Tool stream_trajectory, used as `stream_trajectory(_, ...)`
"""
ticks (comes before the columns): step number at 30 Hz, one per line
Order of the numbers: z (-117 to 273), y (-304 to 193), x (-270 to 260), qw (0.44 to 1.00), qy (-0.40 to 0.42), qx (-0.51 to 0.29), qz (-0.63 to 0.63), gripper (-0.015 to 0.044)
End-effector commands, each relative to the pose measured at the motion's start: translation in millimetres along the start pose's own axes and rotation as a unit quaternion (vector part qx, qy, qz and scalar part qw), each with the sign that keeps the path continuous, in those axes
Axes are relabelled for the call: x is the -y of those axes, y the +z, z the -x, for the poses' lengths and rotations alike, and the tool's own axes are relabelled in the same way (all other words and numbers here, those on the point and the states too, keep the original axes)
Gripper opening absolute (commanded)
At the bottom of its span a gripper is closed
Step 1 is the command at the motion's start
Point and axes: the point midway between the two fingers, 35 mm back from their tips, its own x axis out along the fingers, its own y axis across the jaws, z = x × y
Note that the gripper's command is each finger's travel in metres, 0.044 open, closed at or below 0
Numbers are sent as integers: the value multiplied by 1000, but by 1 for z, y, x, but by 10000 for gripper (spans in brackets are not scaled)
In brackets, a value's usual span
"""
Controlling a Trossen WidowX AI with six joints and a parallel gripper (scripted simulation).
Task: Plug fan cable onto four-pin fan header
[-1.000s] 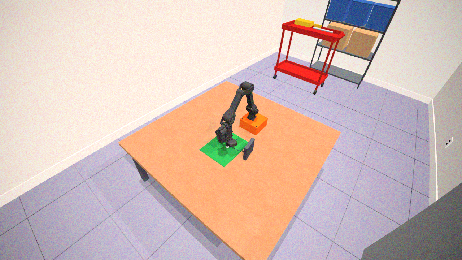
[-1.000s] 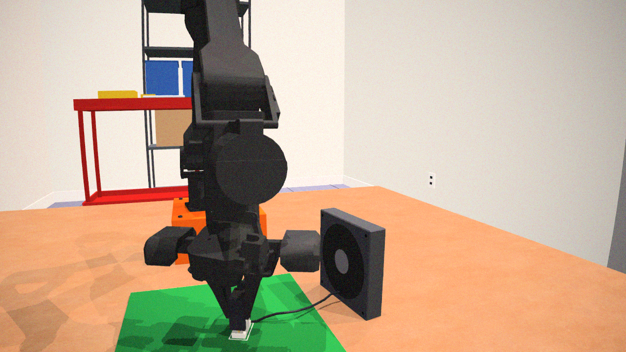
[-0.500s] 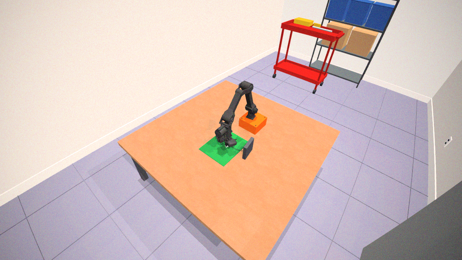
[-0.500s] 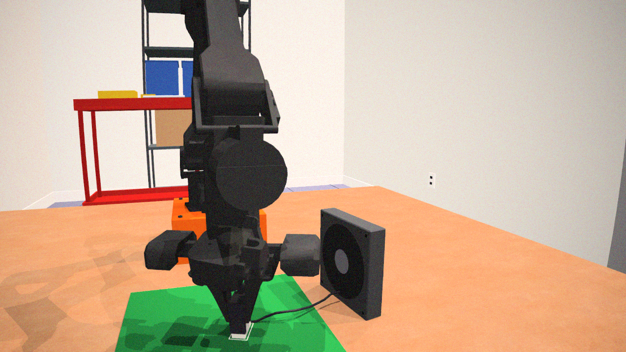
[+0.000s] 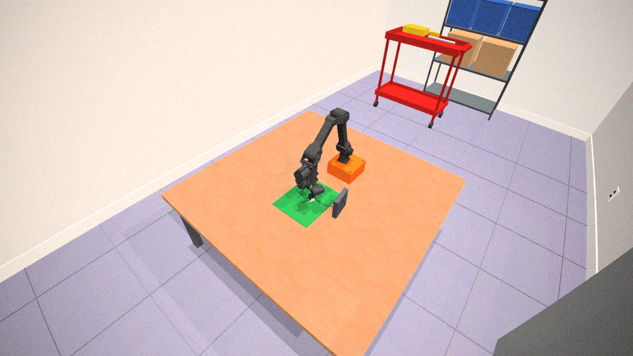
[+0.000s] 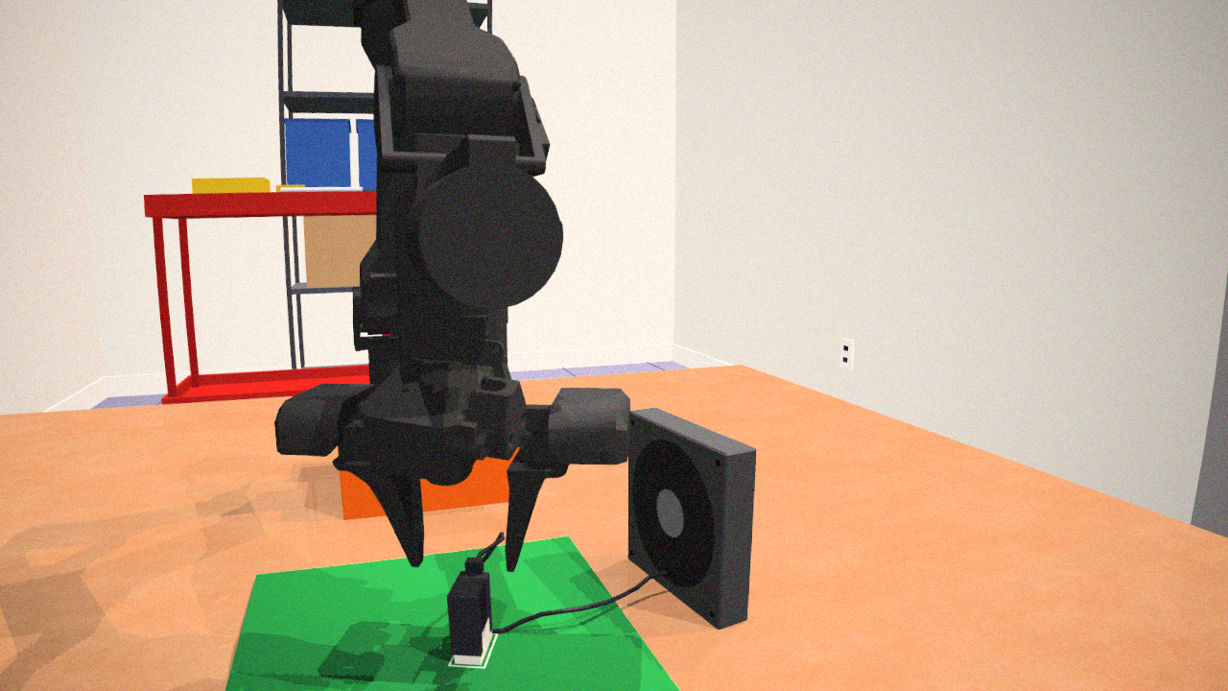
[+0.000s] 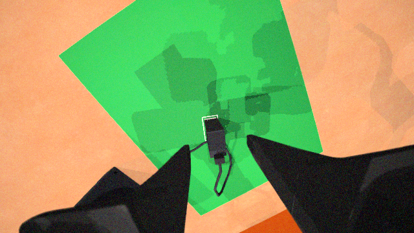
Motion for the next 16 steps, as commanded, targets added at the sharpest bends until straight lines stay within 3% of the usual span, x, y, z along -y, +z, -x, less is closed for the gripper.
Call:
stream_trajectory(1,13,-1,0,1000,0,-2,1,260)
stream_trajectory(5,14,6,-1,1000,0,-2,1,260)
stream_trajectory(16,17,107,-2,1000,0,2,1,260)
